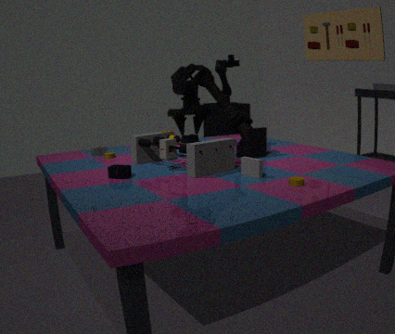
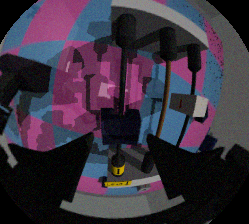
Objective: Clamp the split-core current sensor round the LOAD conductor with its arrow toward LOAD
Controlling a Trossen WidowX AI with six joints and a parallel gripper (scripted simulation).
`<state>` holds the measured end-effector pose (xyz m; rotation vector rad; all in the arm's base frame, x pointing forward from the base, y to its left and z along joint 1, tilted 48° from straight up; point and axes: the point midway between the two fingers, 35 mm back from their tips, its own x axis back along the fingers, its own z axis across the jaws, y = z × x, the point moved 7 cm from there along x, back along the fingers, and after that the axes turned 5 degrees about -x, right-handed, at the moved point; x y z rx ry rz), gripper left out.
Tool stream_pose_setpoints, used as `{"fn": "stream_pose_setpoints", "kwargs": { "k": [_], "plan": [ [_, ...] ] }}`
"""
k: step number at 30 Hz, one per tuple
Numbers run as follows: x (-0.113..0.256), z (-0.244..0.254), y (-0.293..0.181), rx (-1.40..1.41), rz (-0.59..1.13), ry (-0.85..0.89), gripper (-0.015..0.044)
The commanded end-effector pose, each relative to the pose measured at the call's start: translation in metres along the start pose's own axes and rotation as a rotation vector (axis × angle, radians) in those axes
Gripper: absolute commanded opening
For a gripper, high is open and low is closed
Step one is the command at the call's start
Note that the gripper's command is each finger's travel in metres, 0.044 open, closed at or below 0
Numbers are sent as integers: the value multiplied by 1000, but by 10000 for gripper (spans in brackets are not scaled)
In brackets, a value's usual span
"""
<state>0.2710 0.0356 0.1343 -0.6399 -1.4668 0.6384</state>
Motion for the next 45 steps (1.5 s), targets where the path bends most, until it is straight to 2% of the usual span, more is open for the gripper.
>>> {"fn": "stream_pose_setpoints", "kwargs": {
  "k": [1, 9, 13, 38, 45],
  "plan": [
    [0, 0, 0, 7, 3, 0, 440],
    [-3, 0, 0, 7, 2, 1, 440],
    [-38, 0, 2, 2, -1, 9, 440],
    [-68, 0, 2, 2, 0, 9, 440],
    [-64, -2, 1, -9, -5, 6, 393]
  ]
}}
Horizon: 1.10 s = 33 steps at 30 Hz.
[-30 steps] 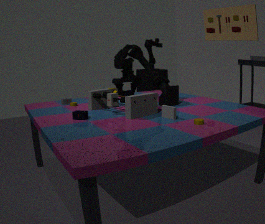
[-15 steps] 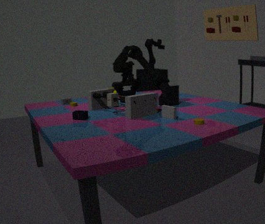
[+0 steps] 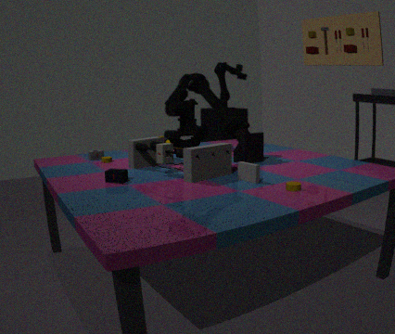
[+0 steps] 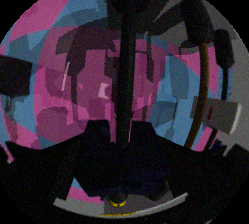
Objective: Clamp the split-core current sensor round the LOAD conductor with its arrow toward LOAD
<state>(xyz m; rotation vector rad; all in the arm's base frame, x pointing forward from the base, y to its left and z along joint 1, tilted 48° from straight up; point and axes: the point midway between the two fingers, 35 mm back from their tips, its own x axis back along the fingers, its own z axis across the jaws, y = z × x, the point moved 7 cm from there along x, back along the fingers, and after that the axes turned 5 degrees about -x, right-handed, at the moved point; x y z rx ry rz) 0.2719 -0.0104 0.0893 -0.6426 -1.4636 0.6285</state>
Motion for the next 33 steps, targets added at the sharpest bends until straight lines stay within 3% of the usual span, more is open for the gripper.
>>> {"fn": "stream_pose_setpoints", "kwargs": {
  "k": [1, 16, 27, 33],
  "plan": [
    [0, 0, 0, -3, -1, -1, 387],
    [0, 0, 0, -3, -1, -1, 287],
    [0, 0, 0, -3, -1, -1, 0],
    [0, 0, 0, -3, -1, -1, 0]
  ]
}}
